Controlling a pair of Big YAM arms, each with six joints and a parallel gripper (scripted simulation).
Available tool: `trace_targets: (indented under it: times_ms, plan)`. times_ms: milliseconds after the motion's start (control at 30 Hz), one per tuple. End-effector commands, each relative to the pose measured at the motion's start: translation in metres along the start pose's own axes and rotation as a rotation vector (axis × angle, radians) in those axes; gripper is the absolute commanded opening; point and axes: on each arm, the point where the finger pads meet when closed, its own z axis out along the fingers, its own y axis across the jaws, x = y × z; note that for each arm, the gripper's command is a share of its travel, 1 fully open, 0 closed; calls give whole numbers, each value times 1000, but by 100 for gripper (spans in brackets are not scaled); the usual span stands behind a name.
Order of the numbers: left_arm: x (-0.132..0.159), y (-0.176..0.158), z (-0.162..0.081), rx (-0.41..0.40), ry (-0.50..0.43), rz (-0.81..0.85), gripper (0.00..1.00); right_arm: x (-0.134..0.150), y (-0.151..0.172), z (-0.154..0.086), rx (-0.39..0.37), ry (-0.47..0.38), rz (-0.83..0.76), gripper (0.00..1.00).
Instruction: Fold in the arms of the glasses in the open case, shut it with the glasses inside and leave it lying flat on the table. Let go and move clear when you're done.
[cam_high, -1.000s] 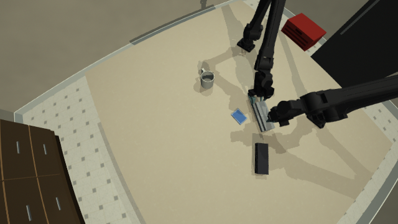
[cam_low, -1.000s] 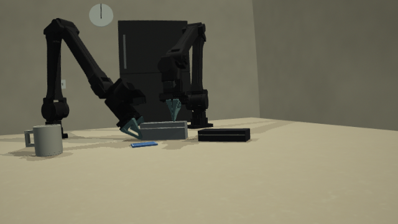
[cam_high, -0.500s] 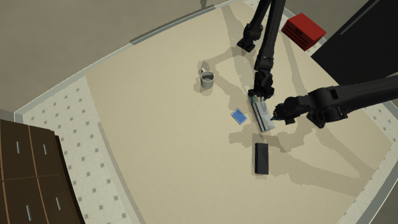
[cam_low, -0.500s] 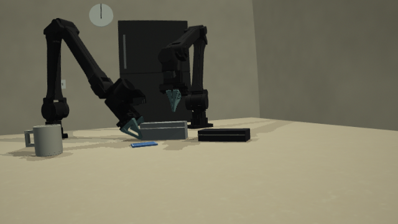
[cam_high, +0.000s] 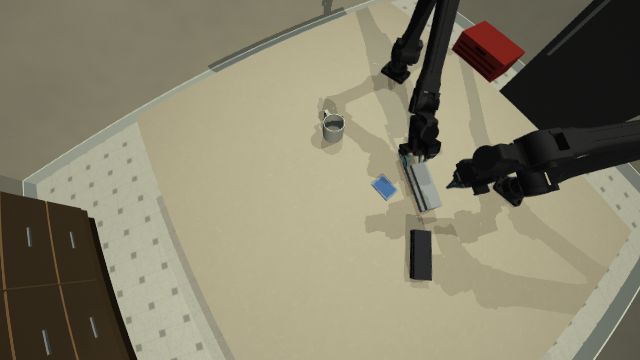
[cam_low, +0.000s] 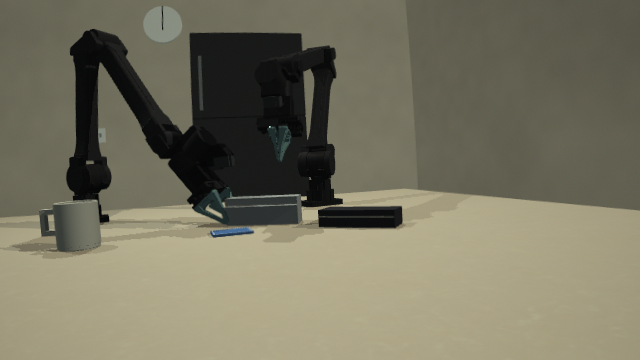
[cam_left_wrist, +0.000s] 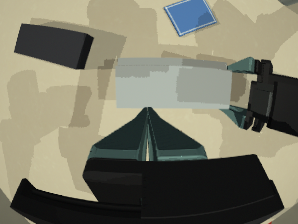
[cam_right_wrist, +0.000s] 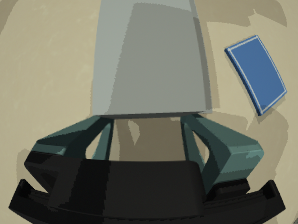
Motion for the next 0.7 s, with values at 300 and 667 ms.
trace_targets:
  times_ms: [300,667]
  plan:
    - [-79,32,-40,-11,-219,-71,0,-43,-10,-7,18,-89,0,57]
    - [-146,100,-77,-67,-468,-174,0,-43,-10,-7,18,-89,0,57]
